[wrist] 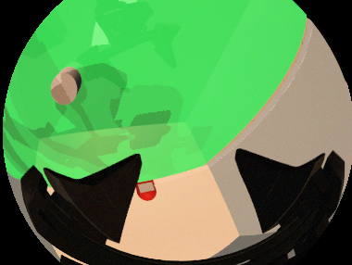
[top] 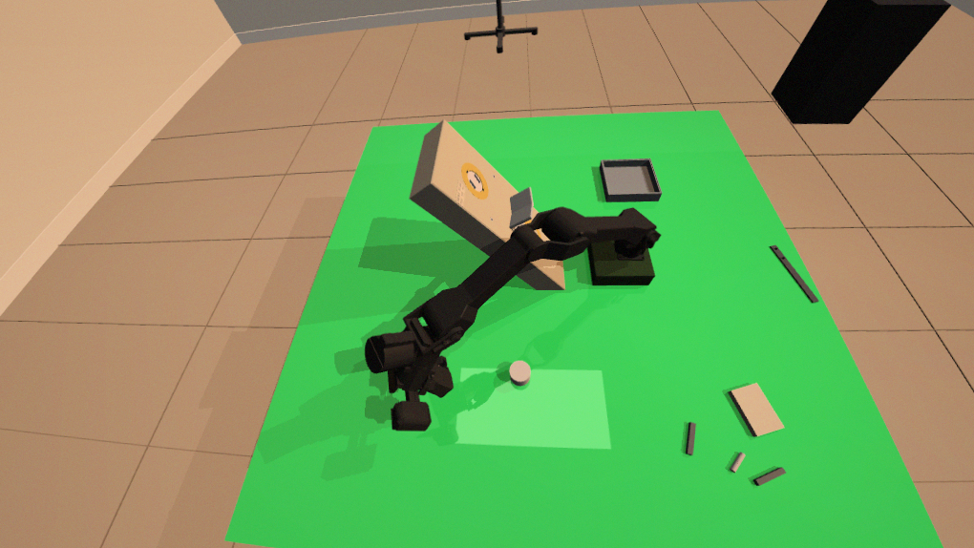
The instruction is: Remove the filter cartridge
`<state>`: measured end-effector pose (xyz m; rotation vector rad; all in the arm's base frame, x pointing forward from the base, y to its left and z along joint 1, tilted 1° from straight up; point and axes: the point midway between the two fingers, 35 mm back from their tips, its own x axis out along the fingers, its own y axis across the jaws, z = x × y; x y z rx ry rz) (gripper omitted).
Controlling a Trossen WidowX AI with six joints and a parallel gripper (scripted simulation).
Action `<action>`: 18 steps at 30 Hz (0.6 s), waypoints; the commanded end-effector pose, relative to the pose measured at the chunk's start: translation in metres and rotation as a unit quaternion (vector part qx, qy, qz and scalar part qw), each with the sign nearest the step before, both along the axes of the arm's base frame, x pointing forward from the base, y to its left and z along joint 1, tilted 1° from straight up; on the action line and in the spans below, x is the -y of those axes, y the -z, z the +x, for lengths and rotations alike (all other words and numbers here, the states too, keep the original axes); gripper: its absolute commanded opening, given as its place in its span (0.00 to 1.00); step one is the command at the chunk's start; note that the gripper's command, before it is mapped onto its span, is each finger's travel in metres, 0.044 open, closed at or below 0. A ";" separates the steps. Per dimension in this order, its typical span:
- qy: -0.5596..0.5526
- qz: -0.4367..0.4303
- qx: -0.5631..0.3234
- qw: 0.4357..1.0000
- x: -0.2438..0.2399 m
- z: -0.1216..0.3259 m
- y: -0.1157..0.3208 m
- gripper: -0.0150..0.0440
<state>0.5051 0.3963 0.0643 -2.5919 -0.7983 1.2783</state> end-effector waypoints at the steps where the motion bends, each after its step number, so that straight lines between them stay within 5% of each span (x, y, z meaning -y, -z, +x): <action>1: 0.003 0.002 -0.001 1.000 0.001 0.000 -0.001 0.89; 11: 0.250 0.190 -0.125 0.941 0.074 -0.007 -0.113 0.44; 18: 0.423 0.354 -0.221 0.805 0.141 -0.037 -0.188 0.44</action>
